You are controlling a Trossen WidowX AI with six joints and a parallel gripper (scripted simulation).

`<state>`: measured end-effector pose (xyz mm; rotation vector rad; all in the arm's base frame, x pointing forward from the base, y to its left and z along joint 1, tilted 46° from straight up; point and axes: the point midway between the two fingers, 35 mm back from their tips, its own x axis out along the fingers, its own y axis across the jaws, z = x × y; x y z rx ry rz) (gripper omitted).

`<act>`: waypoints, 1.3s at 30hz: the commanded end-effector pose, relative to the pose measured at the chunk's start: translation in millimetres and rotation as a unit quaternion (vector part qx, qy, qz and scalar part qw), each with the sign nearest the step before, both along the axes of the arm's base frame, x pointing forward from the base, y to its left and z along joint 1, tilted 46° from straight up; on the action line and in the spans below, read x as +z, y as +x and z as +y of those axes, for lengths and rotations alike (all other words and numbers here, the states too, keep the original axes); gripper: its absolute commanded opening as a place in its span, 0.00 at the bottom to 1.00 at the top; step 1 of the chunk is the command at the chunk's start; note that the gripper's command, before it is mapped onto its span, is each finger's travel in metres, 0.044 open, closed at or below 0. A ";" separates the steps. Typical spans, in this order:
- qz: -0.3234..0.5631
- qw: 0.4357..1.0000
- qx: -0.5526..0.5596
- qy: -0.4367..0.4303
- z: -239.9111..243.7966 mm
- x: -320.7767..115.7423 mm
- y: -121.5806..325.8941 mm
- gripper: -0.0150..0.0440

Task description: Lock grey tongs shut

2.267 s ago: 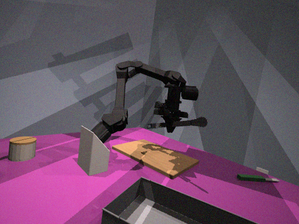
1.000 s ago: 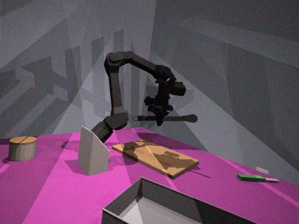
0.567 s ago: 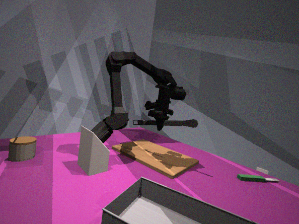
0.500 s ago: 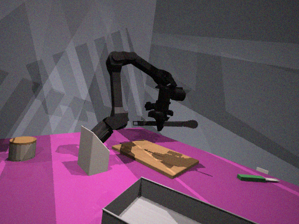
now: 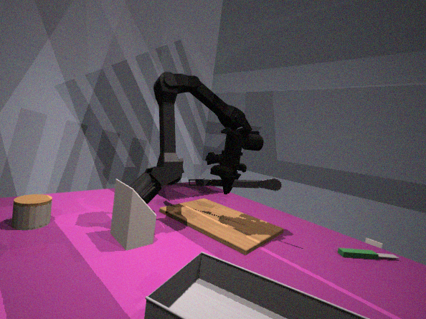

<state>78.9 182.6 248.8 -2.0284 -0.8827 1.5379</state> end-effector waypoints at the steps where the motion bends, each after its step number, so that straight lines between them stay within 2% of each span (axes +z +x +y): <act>1: 0.001 1.000 -0.002 -0.003 4.0 -6.4 1.2 0.00; 38: 0.003 1.000 -0.003 0.002 38.8 -43.4 1.3 0.00; 39: 0.002 1.000 0.000 0.004 38.8 -40.9 1.0 0.04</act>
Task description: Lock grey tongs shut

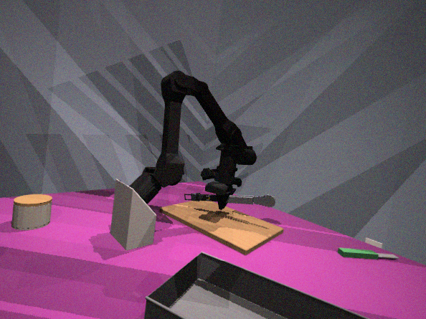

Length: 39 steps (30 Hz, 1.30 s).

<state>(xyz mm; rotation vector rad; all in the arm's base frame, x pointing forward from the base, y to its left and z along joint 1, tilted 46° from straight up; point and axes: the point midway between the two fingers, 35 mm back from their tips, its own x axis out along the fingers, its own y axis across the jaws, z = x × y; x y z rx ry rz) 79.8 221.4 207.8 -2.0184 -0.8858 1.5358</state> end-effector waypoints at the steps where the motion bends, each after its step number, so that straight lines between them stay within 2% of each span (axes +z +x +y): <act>1: 0.000 1.000 0.000 0.000 -0.1 0.1 0.1 0.09; 21: 0.000 1.000 0.000 0.000 -0.1 0.1 0.1 0.98; 27: 0.016 1.000 -0.002 -0.014 1.0 -0.5 -12.0 1.00; 39: 0.056 0.994 -0.024 -0.093 -12.4 4.8 -86.7 1.00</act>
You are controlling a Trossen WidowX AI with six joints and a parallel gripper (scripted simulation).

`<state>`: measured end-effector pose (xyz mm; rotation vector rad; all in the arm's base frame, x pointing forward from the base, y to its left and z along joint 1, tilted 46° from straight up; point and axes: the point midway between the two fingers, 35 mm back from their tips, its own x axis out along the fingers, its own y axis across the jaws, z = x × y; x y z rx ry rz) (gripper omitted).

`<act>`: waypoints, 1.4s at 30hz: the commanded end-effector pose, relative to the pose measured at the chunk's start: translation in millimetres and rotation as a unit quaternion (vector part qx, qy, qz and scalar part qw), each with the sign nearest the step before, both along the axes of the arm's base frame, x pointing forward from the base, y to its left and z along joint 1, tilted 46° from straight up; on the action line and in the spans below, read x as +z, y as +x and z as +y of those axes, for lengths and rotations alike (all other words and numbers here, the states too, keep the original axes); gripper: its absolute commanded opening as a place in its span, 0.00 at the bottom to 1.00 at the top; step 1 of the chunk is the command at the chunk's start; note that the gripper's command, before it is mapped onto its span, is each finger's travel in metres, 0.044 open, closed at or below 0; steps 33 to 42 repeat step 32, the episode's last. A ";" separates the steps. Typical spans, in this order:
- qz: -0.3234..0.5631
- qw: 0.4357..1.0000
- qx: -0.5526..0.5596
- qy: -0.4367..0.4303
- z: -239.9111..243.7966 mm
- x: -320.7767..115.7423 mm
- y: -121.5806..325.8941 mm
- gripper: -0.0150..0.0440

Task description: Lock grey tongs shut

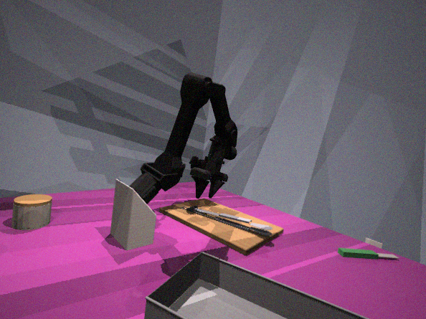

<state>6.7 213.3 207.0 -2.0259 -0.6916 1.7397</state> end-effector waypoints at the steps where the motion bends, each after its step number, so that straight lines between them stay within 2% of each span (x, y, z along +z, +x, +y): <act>1: -0.004 1.000 -0.007 -0.011 -6.6 7.0 -18.9 1.00; 9: -0.026 1.000 -0.013 -0.006 -26.6 24.0 -55.3 1.00; 19: -0.046 0.996 0.013 0.074 -50.0 58.1 -92.0 1.00; 24: -0.042 0.996 0.019 0.076 -51.8 60.4 -92.9 1.00; 30: 0.017 0.993 0.094 0.075 -75.3 85.3 -91.6 1.00; 42: 0.017 0.993 0.094 0.075 -75.3 85.3 -91.6 1.00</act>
